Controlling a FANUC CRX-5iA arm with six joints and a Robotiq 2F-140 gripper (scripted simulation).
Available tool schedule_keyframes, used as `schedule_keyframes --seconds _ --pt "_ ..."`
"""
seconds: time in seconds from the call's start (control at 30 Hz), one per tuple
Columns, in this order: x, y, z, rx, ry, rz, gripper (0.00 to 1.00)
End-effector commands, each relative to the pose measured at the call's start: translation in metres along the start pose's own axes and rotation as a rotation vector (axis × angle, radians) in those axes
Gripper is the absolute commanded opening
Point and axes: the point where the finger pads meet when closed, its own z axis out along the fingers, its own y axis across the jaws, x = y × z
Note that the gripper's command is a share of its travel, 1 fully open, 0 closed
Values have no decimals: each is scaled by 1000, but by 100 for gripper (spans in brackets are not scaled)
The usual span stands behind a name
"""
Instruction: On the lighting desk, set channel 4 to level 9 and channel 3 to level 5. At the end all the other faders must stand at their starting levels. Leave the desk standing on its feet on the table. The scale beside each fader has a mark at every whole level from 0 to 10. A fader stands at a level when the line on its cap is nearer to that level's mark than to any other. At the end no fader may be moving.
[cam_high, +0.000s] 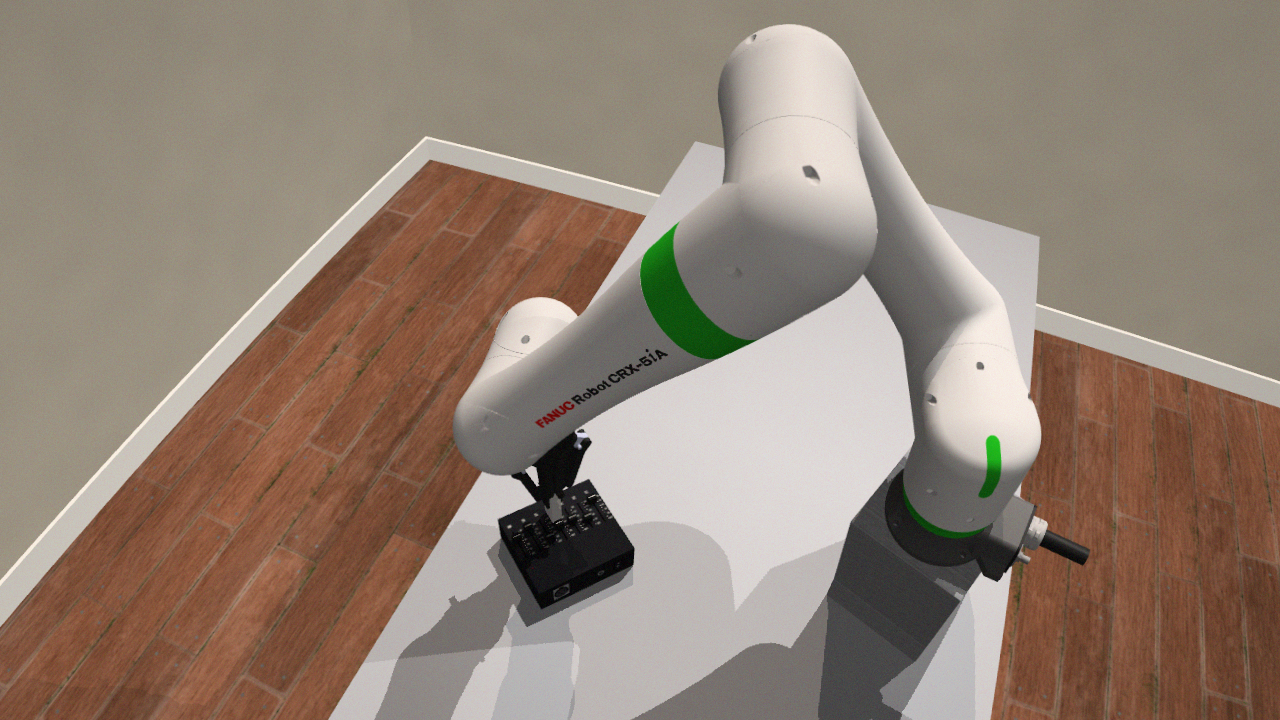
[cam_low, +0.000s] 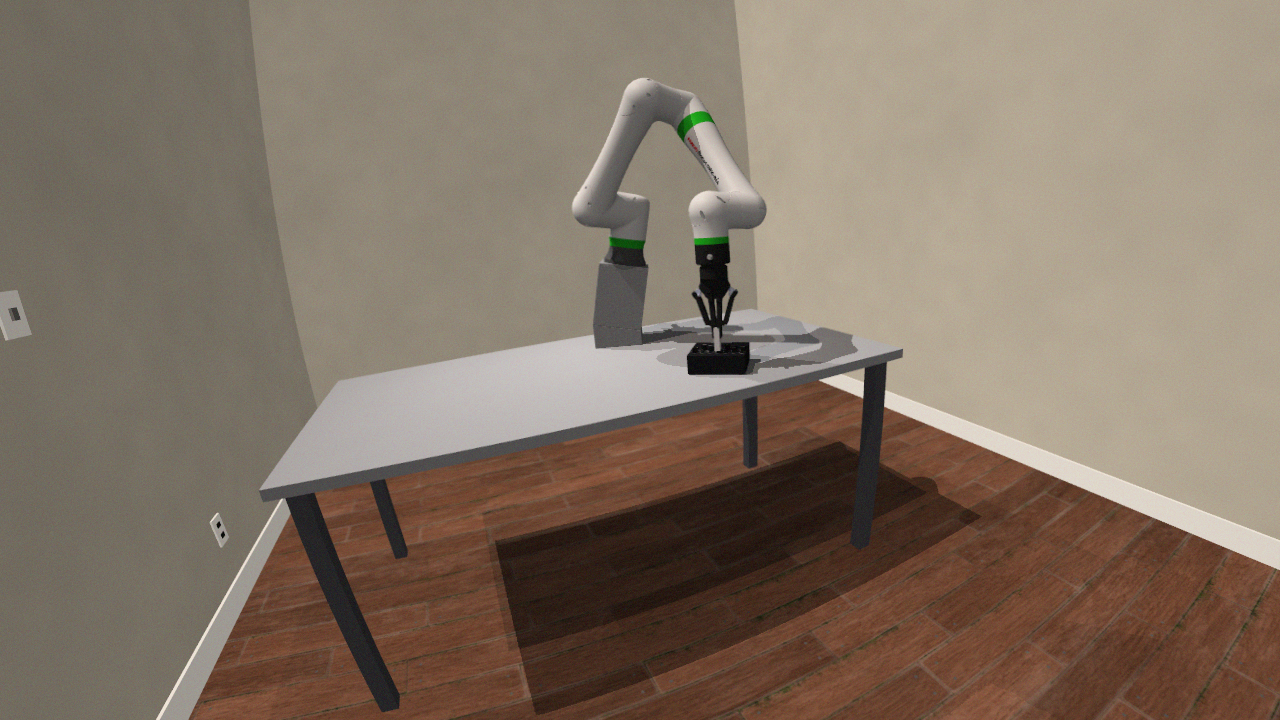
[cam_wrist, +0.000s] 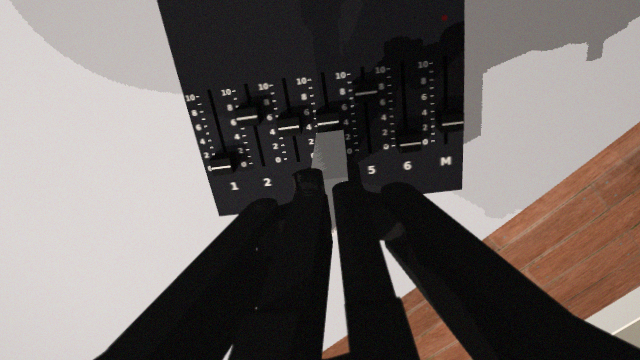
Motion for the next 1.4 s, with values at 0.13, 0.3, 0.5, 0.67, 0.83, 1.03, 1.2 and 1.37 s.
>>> schedule_keyframes --seconds 0.13,0.3,0.5,0.67,0.83,1.03,1.2,1.37 --pt "2 0 0 0 0 0 0" --pt "5 0 0 0 0 0 0" --pt "9 0 0 0 0 0 0" --pt "11 0 0 0 0 0 0" --pt "14 0 0 0 0 0 0" --pt "16 0 0 0 0 0 0" --pt "18 0 0 0 0 0 0" --pt "19 0 0 0 0 0 0"
